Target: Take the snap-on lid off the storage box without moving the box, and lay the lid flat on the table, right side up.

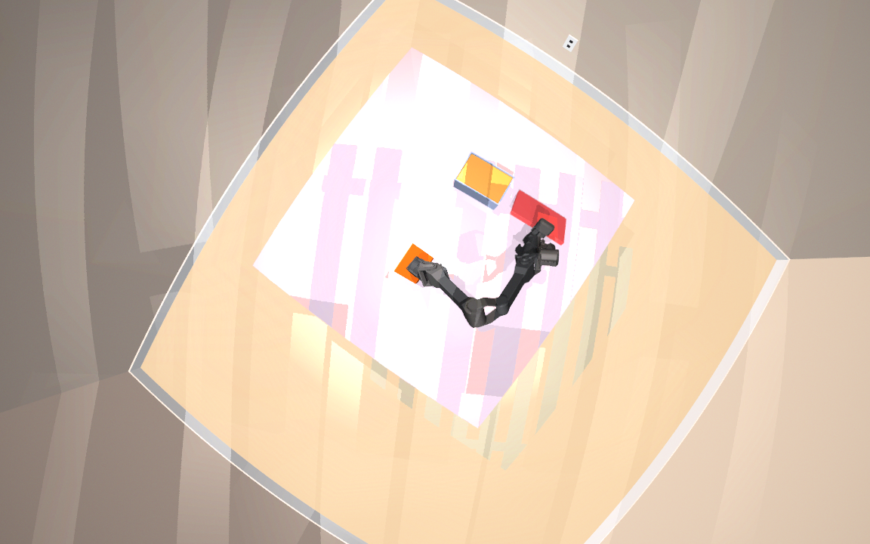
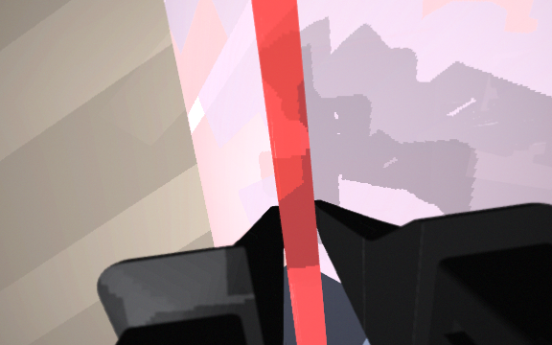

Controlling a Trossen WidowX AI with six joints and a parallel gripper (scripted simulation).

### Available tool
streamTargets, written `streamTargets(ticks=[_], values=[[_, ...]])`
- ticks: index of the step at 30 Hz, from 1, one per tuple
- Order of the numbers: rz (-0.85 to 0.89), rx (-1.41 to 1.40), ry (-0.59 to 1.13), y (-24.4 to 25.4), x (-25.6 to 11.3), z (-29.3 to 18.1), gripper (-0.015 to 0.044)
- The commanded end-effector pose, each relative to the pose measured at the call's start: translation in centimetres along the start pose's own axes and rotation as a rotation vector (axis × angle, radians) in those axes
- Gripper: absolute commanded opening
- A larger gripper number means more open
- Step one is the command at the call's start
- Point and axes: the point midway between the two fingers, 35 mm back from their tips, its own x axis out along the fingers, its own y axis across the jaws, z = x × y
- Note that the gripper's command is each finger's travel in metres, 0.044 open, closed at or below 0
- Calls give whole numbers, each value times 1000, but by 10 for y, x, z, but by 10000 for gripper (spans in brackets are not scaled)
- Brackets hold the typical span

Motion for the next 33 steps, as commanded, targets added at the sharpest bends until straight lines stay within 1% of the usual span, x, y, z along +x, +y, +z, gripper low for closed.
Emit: streamTargets(ticks=[1, 33], values=[[10, -6, 6, -1, 2, -2, 0], [9, -7, 5, -21, 19, -2, 0]])
